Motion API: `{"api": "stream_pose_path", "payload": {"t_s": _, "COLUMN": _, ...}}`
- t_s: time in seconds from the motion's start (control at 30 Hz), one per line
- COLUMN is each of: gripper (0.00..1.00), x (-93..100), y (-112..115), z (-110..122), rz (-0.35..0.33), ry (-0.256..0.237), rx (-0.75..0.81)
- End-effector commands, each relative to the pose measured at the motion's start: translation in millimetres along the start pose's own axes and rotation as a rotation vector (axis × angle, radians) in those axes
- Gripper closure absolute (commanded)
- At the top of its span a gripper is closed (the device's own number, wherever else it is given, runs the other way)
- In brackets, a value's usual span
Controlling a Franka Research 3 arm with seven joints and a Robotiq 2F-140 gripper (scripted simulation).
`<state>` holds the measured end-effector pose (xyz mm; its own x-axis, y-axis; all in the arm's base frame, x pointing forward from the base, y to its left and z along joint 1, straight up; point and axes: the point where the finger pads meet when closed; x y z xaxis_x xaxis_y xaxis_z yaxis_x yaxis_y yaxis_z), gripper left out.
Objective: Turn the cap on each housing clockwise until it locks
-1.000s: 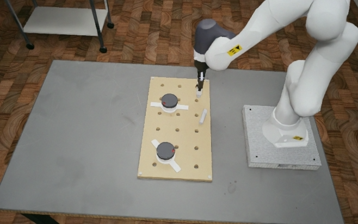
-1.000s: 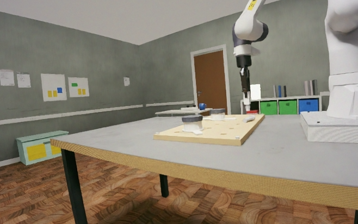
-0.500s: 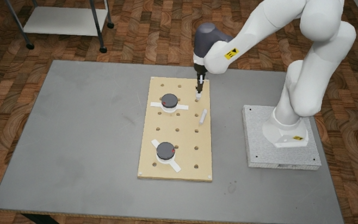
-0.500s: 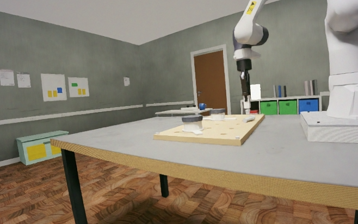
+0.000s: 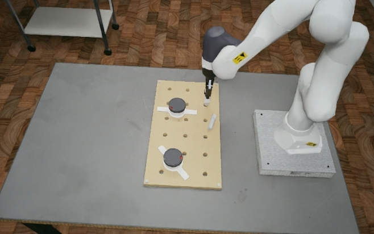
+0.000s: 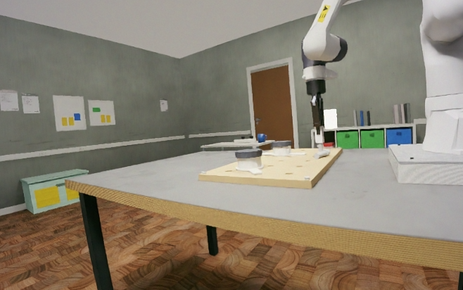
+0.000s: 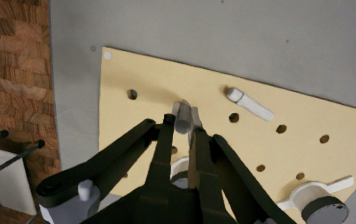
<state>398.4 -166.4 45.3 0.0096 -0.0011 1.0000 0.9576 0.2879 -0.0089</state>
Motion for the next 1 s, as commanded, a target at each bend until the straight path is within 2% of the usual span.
{"api": "stream_pose_path", "payload": {"t_s": 0.0, "gripper": 0.90, "x": -1.2, "y": 3.2, "z": -1.0, "rz": -0.009, "ry": -0.004, "rx": 0.012}}
{"api": "stream_pose_path", "payload": {"t_s": 0.97, "gripper": 0.90, "x": -4.5, "y": 3.2, "z": -1.0, "rz": -0.009, "ry": -0.004, "rx": 0.012}}
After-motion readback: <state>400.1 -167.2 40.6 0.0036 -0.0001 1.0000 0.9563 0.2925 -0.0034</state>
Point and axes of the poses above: the point where the finger pads meet when closed, its own x axis back along the fingers, its own z axis across the jaws, y = z × x, and after that the axes turned 14 degrees about x, right-handed
